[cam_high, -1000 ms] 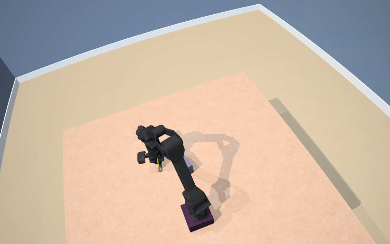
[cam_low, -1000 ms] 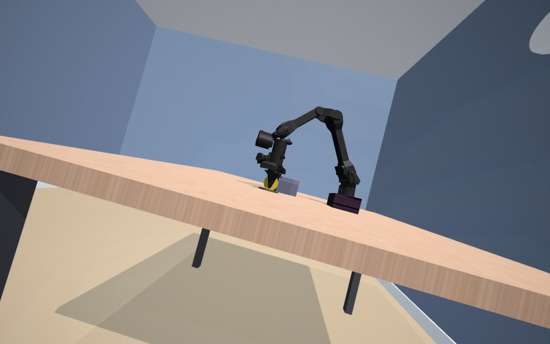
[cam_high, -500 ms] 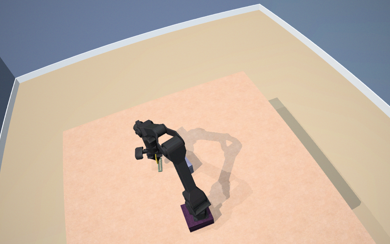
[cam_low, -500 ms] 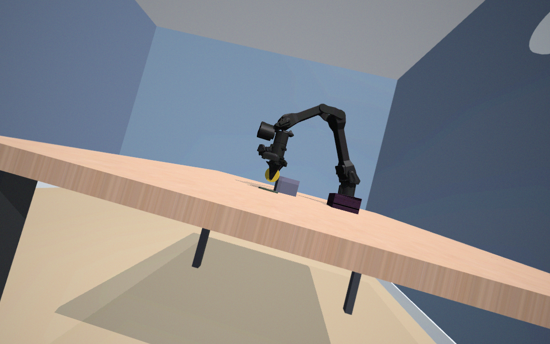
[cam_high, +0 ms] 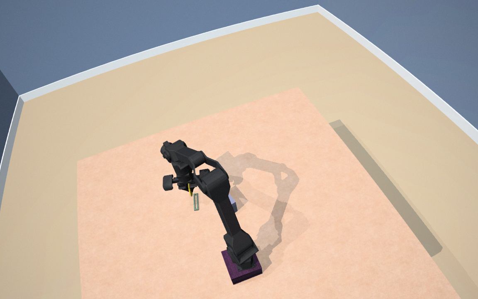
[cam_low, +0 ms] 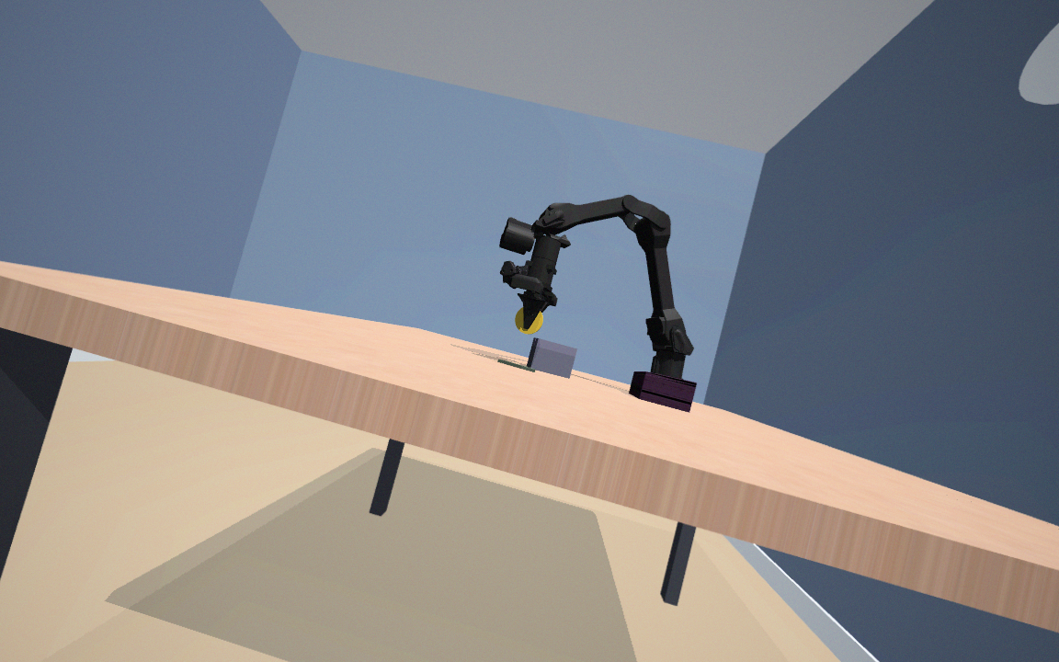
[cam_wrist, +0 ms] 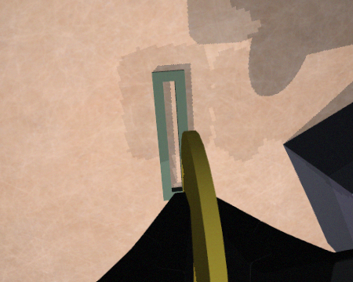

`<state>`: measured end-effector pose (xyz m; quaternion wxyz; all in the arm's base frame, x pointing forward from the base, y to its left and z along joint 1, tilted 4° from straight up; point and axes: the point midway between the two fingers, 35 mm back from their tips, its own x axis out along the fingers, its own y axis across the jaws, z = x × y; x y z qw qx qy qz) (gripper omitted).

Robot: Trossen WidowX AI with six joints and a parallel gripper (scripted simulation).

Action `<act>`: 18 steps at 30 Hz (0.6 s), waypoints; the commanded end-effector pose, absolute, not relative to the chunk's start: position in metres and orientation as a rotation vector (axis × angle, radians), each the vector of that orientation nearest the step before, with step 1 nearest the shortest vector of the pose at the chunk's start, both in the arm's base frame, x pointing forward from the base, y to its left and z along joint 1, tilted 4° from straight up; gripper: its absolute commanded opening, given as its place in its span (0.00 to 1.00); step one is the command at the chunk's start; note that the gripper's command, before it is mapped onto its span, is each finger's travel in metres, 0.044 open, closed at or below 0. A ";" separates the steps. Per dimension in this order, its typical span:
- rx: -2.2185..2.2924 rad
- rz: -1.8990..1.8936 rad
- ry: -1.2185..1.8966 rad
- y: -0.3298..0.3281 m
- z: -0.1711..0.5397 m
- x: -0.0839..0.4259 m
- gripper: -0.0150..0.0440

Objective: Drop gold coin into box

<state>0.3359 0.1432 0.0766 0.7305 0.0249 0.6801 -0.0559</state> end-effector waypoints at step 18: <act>-0.247 0.166 1.490 0.146 0.096 0.339 0.25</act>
